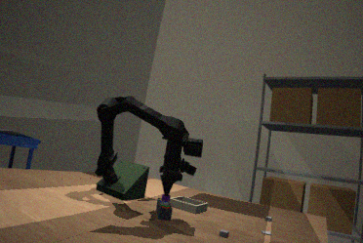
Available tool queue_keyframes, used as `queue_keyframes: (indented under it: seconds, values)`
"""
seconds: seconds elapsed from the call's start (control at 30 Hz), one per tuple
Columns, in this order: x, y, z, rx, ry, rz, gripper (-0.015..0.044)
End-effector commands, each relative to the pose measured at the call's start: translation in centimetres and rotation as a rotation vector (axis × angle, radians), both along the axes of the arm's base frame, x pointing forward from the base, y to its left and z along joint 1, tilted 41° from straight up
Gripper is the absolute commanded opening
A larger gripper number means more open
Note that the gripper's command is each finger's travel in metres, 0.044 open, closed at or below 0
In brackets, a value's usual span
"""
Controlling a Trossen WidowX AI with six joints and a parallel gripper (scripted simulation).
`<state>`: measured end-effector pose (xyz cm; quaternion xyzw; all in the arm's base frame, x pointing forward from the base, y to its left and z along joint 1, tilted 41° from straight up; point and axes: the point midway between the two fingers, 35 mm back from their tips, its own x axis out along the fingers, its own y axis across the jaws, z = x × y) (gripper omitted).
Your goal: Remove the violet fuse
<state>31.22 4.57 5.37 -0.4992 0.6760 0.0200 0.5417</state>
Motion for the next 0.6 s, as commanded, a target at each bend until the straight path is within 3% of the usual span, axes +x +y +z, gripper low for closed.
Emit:
queue_keyframes:
  seconds: [0.0,0.57]
  values:
    - [-0.1,0.2,0.2,0.003,-0.001,-0.004,0.0000]
    - [-0.3,1.7,1.9,0.004,-0.001,-0.004,0.0000]
